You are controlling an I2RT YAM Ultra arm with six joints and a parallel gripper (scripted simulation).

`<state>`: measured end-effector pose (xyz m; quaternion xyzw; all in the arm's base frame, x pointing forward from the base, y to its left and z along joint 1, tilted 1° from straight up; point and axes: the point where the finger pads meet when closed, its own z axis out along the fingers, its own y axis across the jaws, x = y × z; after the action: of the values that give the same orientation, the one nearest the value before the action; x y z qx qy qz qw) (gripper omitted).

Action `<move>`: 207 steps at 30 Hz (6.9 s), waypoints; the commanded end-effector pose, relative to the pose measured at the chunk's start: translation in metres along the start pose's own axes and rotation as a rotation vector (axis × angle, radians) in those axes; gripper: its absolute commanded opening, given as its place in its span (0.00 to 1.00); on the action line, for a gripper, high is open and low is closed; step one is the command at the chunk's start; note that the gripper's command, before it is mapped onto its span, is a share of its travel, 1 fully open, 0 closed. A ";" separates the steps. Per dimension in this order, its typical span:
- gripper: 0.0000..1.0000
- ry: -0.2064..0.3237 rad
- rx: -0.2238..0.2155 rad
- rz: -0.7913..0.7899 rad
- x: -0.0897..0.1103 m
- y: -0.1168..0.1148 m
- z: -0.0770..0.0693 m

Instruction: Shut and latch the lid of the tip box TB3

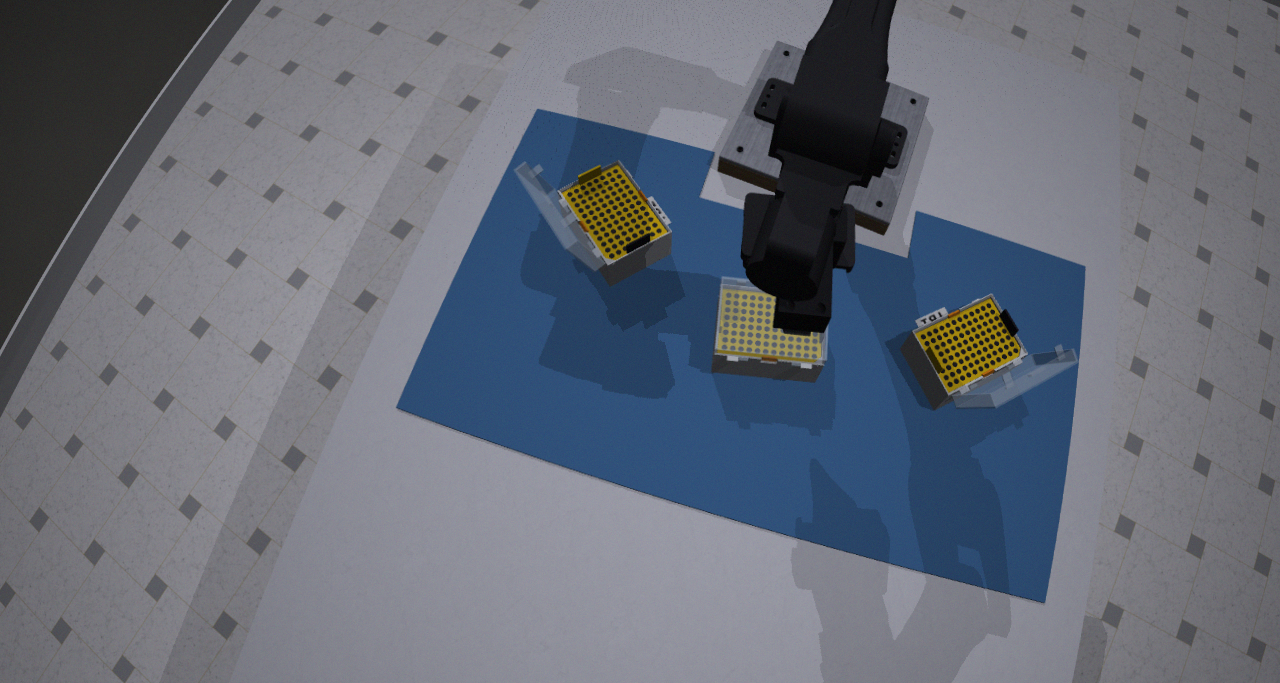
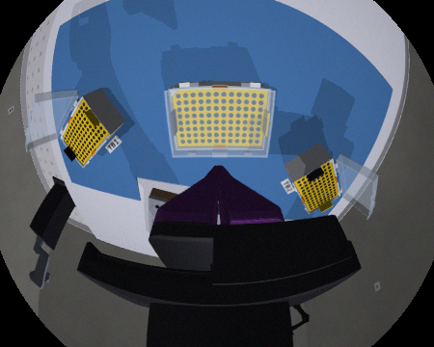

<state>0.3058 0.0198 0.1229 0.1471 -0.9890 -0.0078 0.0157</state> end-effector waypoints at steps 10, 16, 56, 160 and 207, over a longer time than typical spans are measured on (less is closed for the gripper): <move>0.00 -0.043 0.011 -0.001 0.010 -0.002 0.020; 0.00 -0.043 0.011 -0.001 0.017 -0.002 0.029; 0.00 -0.042 0.011 -0.001 0.018 -0.002 0.053; 0.00 -0.042 0.010 -0.001 0.017 -0.003 0.085; 0.00 -0.042 0.010 -0.001 0.017 -0.003 0.085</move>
<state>0.2819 0.0126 0.0480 0.1473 -0.9891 -0.0065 0.0045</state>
